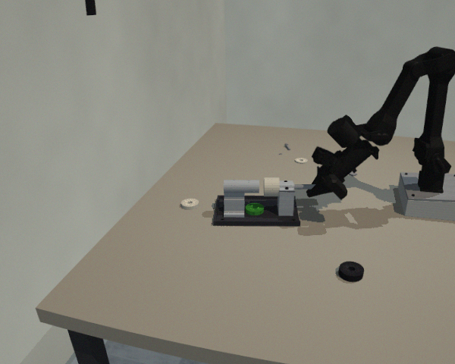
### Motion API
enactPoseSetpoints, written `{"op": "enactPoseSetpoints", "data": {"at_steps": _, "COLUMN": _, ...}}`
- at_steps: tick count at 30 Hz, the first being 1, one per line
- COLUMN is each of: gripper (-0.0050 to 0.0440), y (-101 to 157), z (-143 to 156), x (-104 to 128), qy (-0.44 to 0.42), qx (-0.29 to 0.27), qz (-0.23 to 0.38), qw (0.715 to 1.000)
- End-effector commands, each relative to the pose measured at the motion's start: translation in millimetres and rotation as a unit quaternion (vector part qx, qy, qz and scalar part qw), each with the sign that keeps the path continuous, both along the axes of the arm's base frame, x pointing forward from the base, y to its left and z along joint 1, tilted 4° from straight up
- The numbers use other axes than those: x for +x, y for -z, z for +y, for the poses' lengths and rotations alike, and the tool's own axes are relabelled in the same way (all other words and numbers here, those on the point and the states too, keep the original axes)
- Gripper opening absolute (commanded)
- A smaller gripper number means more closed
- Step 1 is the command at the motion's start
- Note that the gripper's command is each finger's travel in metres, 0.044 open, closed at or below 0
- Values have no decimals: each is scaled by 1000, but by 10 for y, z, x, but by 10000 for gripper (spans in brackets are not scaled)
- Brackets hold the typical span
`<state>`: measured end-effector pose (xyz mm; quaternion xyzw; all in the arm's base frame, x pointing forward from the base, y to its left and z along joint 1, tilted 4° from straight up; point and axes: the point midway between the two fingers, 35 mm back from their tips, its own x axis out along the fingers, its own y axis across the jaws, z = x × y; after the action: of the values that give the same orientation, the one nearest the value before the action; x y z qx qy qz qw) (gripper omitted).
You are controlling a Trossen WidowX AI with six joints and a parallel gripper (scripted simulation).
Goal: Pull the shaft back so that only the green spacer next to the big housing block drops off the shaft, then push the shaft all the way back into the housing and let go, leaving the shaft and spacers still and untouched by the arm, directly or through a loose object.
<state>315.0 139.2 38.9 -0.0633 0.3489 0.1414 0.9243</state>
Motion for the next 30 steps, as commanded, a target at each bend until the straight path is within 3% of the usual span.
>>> {"op": "enactPoseSetpoints", "data": {"at_steps": 1, "gripper": 0, "y": -6, "z": -2, "x": 17, "qy": 2, "qx": 0, "qz": 0, "qw": 1000}}
{"op": "enactPoseSetpoints", "data": {"at_steps": 30, "gripper": 0, "y": -18, "z": 23, "x": 106, "qy": 2, "qx": 0, "qz": 0, "qw": 1000}}
